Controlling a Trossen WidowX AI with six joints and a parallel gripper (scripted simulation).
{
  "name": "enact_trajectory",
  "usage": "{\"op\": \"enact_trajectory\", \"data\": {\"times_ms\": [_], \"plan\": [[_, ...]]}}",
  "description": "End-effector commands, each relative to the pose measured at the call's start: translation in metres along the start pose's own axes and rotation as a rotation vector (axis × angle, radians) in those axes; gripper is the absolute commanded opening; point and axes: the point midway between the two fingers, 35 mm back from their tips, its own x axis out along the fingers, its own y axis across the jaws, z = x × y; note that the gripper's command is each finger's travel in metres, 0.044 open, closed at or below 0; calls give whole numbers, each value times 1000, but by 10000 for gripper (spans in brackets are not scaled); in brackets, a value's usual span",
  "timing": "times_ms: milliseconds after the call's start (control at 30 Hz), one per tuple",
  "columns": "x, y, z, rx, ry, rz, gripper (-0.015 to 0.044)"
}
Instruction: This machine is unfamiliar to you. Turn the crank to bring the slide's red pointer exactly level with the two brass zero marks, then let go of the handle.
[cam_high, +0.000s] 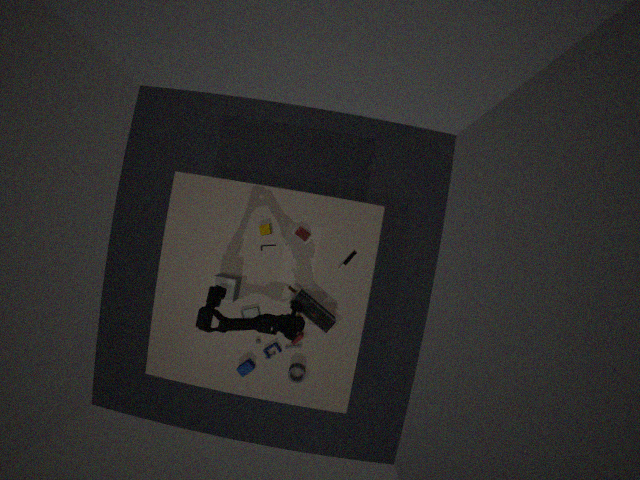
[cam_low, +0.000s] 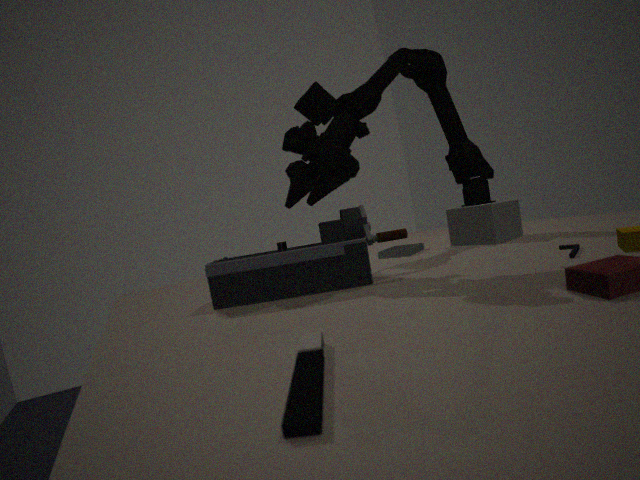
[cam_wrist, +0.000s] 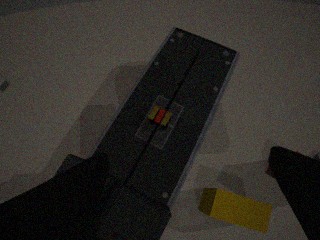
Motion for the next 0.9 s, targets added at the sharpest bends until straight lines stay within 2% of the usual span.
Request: {"op": "enact_trajectory", "data": {"times_ms": [0, 200, 733, 767, 867], "plan": [[0, 1, 0, -4, -3, 4, 440], [0, 1, 0, -4, -3, 4, 440], [0, 1, 0, -4, -3, 4, 20], [0, 1, 0, -4, -3, 4, 0], [0, 1, 0, -4, -3, 4, 0]]}}
